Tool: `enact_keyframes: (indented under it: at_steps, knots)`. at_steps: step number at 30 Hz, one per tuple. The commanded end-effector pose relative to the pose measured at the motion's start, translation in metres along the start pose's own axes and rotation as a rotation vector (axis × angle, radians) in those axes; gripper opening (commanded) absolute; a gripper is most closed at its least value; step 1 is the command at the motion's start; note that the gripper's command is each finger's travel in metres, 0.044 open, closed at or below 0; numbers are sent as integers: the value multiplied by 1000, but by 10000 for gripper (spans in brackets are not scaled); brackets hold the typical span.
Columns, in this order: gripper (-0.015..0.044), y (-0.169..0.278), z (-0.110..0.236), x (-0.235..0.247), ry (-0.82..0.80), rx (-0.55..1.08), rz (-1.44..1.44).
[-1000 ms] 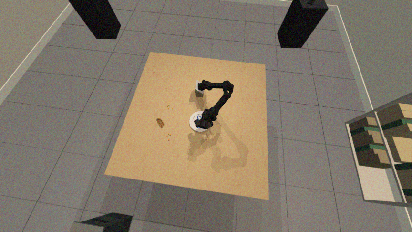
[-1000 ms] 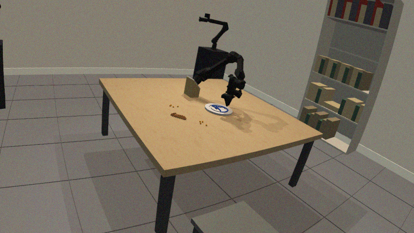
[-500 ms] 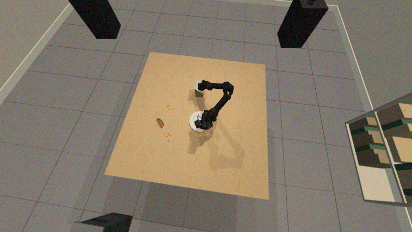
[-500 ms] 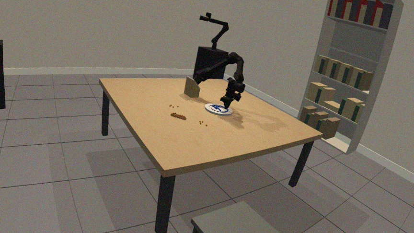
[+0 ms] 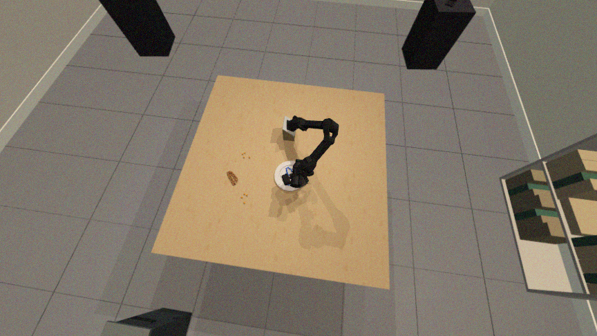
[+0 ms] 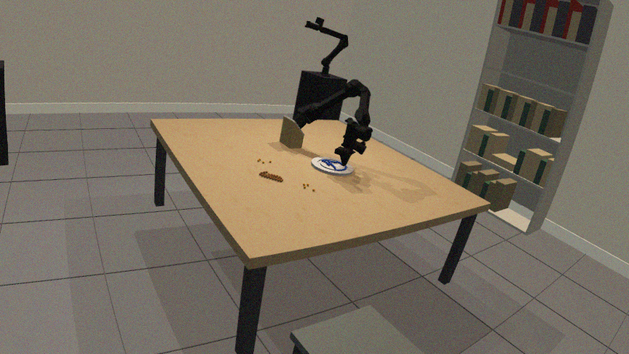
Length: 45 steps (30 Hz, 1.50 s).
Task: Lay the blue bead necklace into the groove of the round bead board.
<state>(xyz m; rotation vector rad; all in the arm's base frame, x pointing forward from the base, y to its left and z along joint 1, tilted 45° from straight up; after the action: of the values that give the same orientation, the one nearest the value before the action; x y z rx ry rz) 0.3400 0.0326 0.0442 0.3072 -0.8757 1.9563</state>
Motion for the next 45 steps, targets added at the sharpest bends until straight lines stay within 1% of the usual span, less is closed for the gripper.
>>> enact_keyframes:
  at_steps: [1, 26, 34, 45]
  knots:
    - [0, 0, 0, 0, 0, 0, 1]
    - [0, 0, 0, 0, 0, 0, 1]
    - [0, 1, 6, 0, -2, 1, -5]
    - [0, -5, 6, 12, -2, 0, -5]
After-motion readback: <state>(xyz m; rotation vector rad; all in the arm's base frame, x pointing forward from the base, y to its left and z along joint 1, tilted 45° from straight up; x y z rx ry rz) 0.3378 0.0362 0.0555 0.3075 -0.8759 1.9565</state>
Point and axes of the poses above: the point midway between the two fingers, 35 mm back from their tips, its own z axis back along the fingers, its own x axis across the jaws, y = z × x, the point moved 2 cm from there along z, back along the fingers, and after that the axes turned 9 degrees about z, right-handed, at the moved point
